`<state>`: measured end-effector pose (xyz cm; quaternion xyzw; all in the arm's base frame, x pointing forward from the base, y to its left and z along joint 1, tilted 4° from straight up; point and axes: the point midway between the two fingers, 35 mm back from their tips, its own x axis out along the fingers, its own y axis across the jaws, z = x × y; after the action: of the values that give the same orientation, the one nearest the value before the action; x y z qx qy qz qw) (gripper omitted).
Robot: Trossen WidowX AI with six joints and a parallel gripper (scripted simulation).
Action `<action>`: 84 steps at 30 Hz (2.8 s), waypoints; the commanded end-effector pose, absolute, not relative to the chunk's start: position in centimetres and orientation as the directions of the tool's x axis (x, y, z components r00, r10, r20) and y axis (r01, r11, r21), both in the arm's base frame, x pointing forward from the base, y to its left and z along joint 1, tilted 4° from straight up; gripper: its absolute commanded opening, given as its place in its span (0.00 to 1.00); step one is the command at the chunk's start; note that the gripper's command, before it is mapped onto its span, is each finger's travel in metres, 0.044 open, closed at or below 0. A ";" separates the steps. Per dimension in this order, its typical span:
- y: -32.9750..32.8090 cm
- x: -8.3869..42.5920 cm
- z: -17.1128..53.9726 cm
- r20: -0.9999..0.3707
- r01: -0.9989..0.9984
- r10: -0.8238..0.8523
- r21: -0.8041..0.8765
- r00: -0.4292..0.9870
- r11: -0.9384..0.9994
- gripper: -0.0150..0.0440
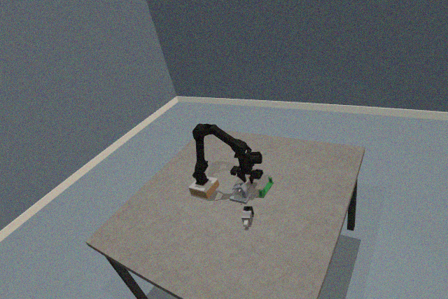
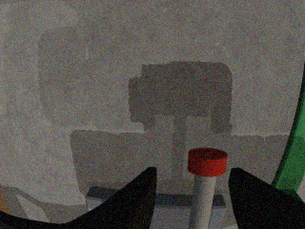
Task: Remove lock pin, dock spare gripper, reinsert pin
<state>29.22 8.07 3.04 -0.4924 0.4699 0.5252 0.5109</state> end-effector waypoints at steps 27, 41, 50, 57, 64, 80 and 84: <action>8.7 29.4 4.0 -0.974 -1.000 0.225 -0.005 0.002 -0.016 0.25; 9.5 29.5 4.5 -0.972 -1.000 0.234 -0.006 0.002 -0.017 0.25; 10.1 29.5 4.6 -0.972 -1.000 0.233 -0.004 0.000 -0.018 0.25; 10.7 29.5 4.7 -0.973 -1.000 0.232 -0.005 0.000 -0.018 0.25; 11.2 29.5 4.7 -0.973 -1.000 0.231 -0.004 0.000 -0.019 0.25; 12.6 29.4 4.8 -0.973 -1.000 0.229 0.001 -0.005 -0.019 0.25; 12.9 29.4 4.8 -0.974 -1.000 0.228 0.002 -0.006 -0.019 0.25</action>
<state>29.35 12.67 4.75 -0.4422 0.4336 0.5622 0.5480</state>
